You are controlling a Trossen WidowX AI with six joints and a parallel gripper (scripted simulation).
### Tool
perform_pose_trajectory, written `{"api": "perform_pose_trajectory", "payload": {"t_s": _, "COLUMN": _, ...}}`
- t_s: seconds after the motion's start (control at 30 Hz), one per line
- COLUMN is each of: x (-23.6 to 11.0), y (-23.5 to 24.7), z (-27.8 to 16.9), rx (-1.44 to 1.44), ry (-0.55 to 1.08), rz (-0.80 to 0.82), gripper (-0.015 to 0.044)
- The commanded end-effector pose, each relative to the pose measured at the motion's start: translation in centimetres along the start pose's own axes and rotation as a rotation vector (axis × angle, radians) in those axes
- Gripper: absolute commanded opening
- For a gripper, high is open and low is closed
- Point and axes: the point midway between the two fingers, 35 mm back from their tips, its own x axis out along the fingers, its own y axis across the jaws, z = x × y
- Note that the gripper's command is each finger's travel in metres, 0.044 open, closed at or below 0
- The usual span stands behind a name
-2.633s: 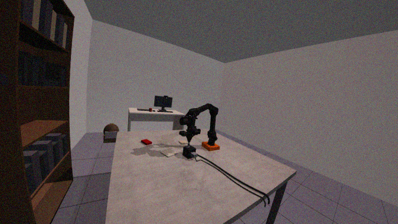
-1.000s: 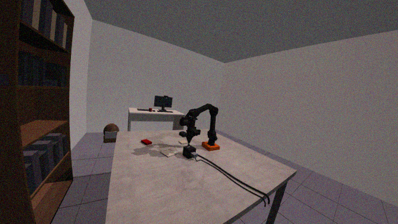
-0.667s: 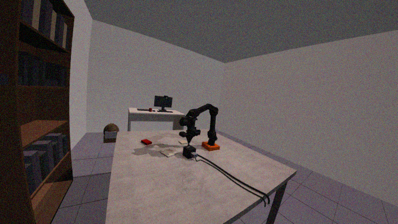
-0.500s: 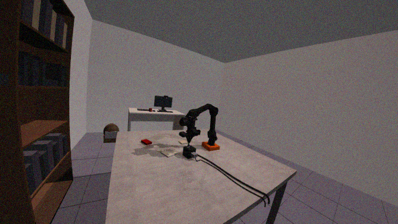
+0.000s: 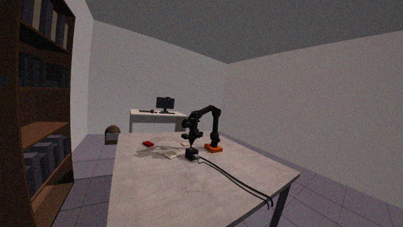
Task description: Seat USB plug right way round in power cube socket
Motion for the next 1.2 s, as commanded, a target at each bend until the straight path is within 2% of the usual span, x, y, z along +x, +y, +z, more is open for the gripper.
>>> {"api": "perform_pose_trajectory", "payload": {"t_s": 0.0, "x": 0.08, "y": -0.03, "z": -0.03, "rx": -0.004, "ry": 0.003, "rz": -0.001, "gripper": 0.0000}}
{"api": "perform_pose_trajectory", "payload": {"t_s": 1.17, "x": 0.51, "y": -0.03, "z": -0.02, "rx": -0.004, "ry": 0.003, "rz": -0.001, "gripper": 0.0000}}
